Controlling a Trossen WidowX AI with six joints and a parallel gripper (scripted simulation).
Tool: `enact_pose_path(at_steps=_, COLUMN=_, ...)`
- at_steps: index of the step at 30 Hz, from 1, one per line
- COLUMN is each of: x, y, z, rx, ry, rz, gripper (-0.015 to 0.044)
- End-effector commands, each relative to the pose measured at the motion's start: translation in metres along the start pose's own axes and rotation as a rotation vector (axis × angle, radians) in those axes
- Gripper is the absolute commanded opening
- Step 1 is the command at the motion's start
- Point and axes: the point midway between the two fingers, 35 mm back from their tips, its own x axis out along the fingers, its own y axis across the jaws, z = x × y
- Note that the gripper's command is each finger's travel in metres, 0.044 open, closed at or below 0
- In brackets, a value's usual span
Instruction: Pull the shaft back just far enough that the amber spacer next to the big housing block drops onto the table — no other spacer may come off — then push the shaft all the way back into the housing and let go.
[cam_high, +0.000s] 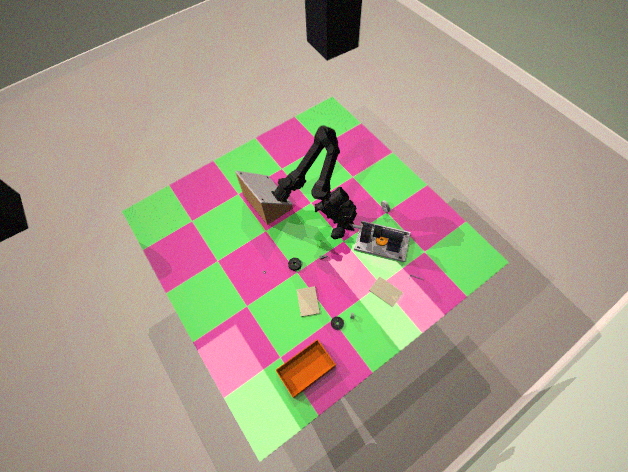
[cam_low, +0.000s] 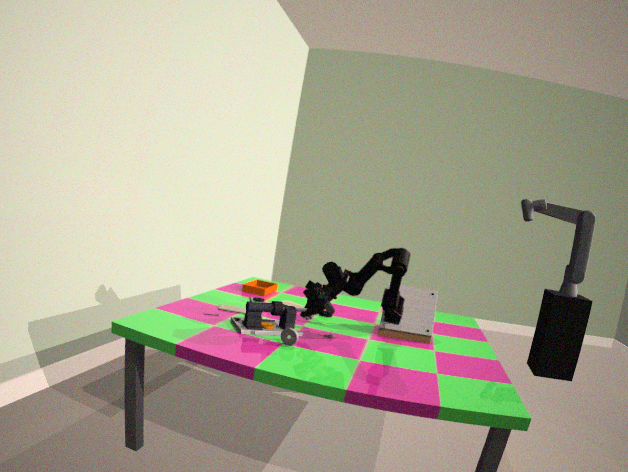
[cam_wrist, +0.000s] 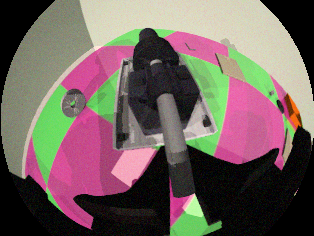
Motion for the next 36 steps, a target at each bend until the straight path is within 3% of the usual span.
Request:
enact_pose_path(at_steps=1, x=0.0013, y=0.0004, z=0.0023, rx=0.001, ry=-0.001, rz=0.003, gripper=0.0)
enact_pose_path(at_steps=36, x=0.0081, y=0.0006, z=0.0092, rx=0.0, ry=-0.002, rz=0.003, gripper=0.0)
